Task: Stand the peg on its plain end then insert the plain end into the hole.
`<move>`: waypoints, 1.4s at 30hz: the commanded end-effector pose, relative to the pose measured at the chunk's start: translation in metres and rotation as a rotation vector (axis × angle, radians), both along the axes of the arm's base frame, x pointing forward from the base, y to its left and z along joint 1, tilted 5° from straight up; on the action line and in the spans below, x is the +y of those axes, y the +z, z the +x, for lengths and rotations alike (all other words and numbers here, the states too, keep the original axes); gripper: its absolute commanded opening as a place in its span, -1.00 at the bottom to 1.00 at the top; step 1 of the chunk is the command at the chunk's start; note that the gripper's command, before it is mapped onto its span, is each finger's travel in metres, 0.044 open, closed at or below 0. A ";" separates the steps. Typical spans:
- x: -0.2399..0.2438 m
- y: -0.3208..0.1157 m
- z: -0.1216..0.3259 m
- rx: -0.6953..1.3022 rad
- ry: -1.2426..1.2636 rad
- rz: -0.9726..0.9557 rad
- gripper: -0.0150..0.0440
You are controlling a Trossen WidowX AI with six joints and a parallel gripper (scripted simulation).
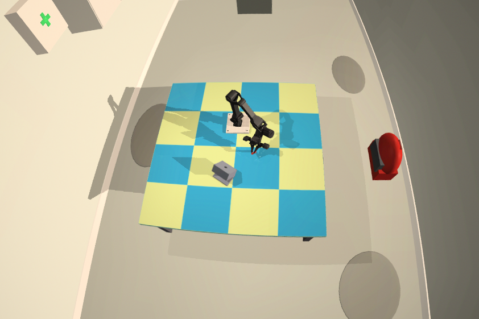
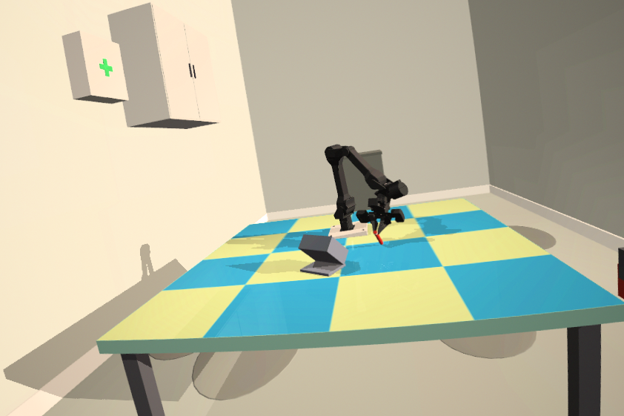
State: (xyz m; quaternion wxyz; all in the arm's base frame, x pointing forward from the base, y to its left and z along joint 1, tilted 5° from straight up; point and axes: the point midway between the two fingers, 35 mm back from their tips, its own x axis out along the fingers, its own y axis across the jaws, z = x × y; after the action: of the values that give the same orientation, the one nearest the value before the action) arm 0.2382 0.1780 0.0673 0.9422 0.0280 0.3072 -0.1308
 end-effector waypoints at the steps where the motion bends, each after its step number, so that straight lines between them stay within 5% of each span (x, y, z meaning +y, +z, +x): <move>1: 0.000 0.000 -0.003 -0.031 -0.001 -0.011 -0.33; 42: 0.006 -0.003 -0.030 -0.370 0.008 -0.104 -0.33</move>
State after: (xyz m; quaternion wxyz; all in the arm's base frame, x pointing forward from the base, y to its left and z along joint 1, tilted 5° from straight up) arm 0.2098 0.1835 0.0636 0.9816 0.0026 0.1342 -0.1359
